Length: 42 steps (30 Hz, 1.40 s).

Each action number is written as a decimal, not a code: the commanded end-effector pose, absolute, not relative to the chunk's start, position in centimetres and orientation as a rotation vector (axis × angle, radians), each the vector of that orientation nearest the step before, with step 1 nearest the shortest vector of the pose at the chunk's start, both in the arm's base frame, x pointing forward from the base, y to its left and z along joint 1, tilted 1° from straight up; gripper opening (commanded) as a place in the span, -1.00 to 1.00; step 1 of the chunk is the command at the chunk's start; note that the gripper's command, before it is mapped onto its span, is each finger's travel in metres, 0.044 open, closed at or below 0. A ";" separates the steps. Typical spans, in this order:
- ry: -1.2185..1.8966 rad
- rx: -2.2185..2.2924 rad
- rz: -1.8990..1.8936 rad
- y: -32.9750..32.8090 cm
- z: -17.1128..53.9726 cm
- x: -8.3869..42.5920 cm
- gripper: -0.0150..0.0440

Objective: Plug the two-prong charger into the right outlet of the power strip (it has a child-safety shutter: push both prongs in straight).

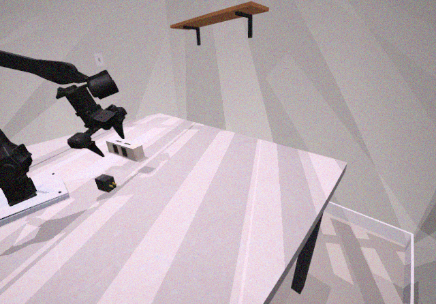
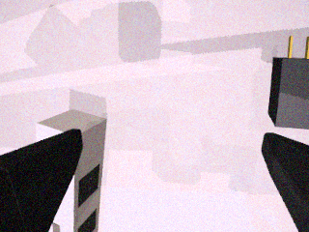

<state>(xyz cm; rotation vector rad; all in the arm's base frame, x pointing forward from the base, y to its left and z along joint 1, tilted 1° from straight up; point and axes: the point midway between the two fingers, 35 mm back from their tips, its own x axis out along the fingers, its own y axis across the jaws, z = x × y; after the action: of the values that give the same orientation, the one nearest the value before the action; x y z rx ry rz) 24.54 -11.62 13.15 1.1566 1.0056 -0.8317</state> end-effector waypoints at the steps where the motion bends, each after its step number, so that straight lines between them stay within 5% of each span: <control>1: 1.083 1.127 -0.876 -12.6 12.0 23.4 1.00; 14: 1.343 1.070 -0.961 -14.8 9.2 19.1 1.00; 42: 1.349 1.069 -0.962 -15.0 5.7 19.2 1.00</control>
<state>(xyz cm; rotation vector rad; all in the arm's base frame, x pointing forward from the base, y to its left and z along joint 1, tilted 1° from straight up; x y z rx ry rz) 19.27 -14.94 6.30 1.0757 1.3397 -0.9601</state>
